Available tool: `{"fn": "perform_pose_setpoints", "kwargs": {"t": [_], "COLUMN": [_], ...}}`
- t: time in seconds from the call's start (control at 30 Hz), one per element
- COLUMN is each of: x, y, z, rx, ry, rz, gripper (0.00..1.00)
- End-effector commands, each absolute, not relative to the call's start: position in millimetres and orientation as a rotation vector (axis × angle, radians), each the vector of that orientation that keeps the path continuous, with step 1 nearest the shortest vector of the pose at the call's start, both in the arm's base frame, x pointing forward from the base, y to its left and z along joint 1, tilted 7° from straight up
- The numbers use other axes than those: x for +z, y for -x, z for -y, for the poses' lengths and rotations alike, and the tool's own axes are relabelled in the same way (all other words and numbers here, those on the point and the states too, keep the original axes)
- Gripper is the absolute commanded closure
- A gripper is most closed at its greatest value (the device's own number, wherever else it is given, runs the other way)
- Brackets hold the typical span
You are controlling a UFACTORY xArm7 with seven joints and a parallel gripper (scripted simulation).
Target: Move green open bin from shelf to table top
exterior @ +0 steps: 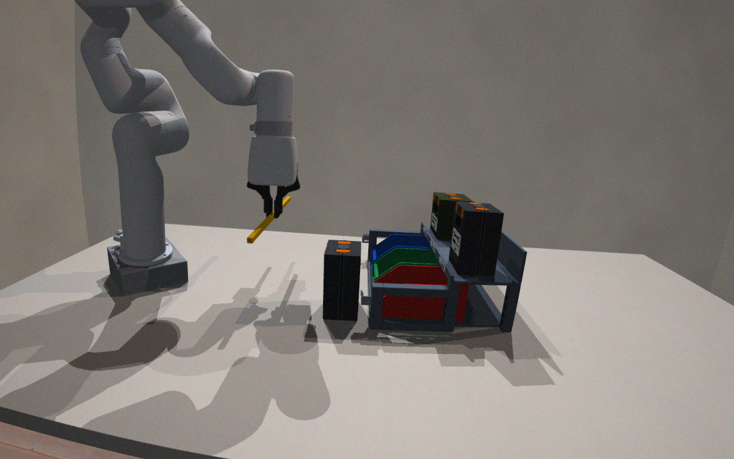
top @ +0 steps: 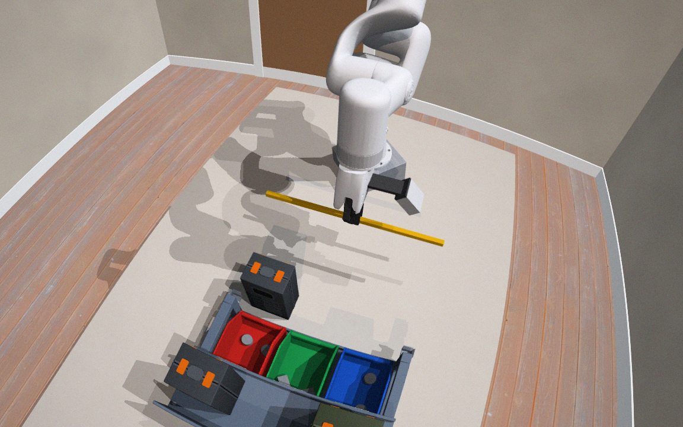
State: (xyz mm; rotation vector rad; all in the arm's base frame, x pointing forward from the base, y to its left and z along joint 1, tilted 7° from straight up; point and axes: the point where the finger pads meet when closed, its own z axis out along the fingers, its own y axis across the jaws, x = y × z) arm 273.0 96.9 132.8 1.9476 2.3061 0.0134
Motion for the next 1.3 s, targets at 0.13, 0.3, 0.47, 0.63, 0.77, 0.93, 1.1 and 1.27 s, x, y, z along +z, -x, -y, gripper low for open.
{"fn": "perform_pose_setpoints", "kwargs": {"t": [0.13,0.3,0.47,0.63,0.77,0.93,1.1,1.27], "x": [134,134,134,134,122,114,114,111], "y": [-274,-276,-276,-276,-277,-278,-278,-279], "z": [-98,-98,-98,-98,-97,-97,-97,-96], "rx": [0.018,0.018,0.018,0.018,0.018,0.018,0.018,0.019], "ry": [-1.946,-1.946,-1.946,-1.946,-1.946,-1.946,-1.946,-1.946], "rz": [-2.305,-2.305,-2.305,-2.305,-2.305,-2.305,-2.305,-2.305], "gripper": [1.0,1.0,1.0,1.0,1.0,1.0,1.0,1.0]}}
